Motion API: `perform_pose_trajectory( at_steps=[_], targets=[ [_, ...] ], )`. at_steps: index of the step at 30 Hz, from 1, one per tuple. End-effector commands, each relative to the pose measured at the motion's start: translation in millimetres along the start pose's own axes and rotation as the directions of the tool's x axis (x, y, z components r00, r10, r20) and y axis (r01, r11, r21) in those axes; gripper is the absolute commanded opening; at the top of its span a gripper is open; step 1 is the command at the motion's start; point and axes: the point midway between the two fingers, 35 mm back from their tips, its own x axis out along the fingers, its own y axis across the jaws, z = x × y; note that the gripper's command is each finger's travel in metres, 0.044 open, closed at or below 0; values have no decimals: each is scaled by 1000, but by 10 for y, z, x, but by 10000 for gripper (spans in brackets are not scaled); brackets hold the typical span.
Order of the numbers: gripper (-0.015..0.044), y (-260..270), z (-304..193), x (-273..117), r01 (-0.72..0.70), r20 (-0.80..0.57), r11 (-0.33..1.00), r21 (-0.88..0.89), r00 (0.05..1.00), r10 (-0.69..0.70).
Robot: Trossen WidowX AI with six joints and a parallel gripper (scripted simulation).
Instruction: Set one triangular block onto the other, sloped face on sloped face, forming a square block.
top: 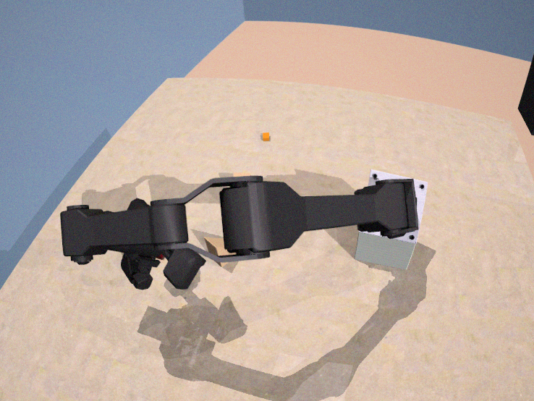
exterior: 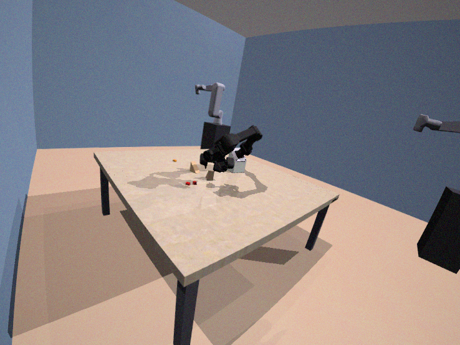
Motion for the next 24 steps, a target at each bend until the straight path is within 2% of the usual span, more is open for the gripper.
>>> perform_pose_trajectory(
  at_steps=[1, 24],
  targets=[
    [440, 15, 17, -6, -14, -7, 999, -38, 1000, 14],
    [440, -21, 21, 311, -22, -13, 999, -34, 1000, 22]
  ],
)
